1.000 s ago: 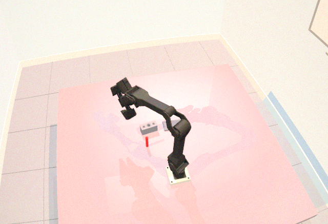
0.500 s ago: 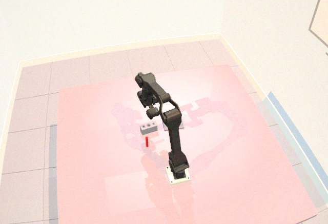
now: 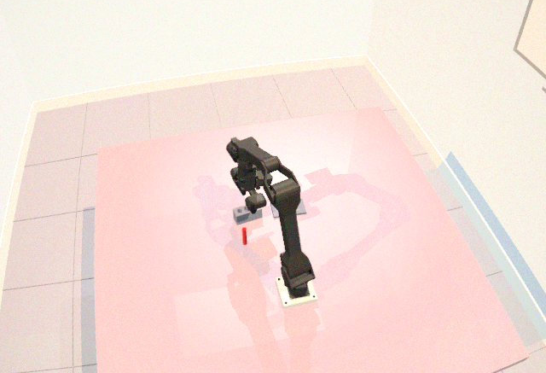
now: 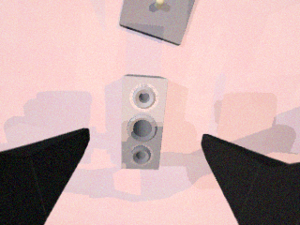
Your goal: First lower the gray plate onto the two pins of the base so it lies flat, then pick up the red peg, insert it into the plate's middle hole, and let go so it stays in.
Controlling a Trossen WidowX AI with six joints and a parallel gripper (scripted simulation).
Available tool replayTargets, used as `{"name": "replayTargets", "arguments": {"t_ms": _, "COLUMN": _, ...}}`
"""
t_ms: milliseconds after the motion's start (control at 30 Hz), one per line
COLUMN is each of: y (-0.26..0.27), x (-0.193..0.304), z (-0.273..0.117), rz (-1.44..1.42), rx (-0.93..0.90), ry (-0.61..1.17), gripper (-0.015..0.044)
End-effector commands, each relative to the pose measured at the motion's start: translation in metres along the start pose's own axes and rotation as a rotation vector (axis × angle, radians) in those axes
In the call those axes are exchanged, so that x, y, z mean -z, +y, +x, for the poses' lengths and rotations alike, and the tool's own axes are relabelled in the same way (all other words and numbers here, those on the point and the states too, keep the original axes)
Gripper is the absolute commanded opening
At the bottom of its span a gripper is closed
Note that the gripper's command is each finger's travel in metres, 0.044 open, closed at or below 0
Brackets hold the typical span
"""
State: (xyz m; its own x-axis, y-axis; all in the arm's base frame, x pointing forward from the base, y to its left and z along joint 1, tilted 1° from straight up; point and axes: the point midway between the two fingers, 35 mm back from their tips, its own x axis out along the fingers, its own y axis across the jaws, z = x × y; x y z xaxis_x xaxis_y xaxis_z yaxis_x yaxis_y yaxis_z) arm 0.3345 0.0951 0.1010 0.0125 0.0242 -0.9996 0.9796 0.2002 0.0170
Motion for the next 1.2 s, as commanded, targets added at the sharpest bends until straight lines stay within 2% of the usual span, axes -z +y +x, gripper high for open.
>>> {"name": "replayTargets", "arguments": {"t_ms": 0, "y": 0.002, "x": 0.003, "z": 0.01, "rz": 0.002, "rx": -0.016, "ry": 0.005, "gripper": 0.044}}
{"name": "replayTargets", "arguments": {"t_ms": 1167, "y": 0.003, "x": 0.004, "z": 0.064, "rz": 0.002, "rx": -0.016, "ry": 0.005, "gripper": 0.044}}
